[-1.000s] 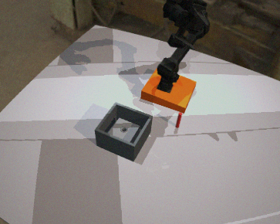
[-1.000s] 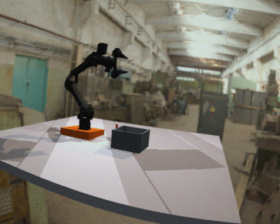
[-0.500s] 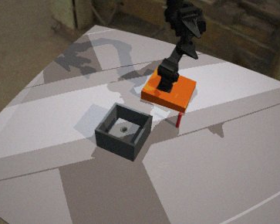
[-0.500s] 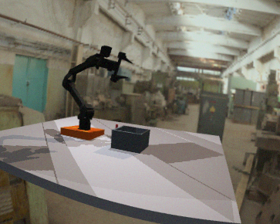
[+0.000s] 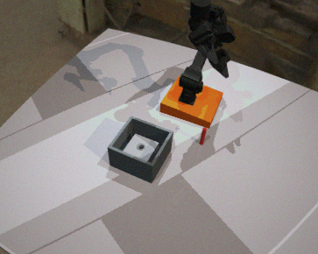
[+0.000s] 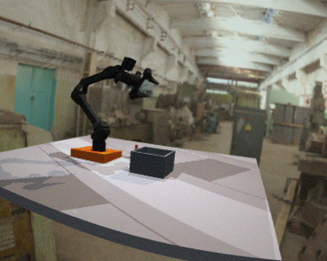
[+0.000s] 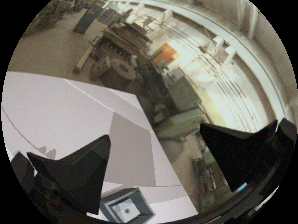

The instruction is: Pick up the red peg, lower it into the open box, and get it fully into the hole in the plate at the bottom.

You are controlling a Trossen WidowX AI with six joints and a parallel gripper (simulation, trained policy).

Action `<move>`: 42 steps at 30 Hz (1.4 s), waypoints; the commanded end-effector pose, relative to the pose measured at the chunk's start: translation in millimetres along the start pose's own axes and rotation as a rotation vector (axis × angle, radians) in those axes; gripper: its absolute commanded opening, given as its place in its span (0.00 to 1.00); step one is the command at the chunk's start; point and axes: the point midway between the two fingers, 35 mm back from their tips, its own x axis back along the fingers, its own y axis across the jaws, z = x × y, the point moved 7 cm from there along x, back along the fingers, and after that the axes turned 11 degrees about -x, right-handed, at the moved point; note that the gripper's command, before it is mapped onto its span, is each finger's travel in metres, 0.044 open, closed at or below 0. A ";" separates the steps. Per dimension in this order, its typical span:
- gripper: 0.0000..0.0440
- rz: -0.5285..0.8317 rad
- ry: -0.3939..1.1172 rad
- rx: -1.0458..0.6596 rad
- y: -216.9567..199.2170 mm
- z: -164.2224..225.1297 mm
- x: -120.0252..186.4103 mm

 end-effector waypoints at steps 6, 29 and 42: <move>1.00 -0.050 0.100 -0.278 10.0 14.4 -15.7; 1.00 -0.066 0.464 -0.974 49.1 47.5 -45.0; 1.00 0.030 0.735 -1.315 77.4 67.6 -56.7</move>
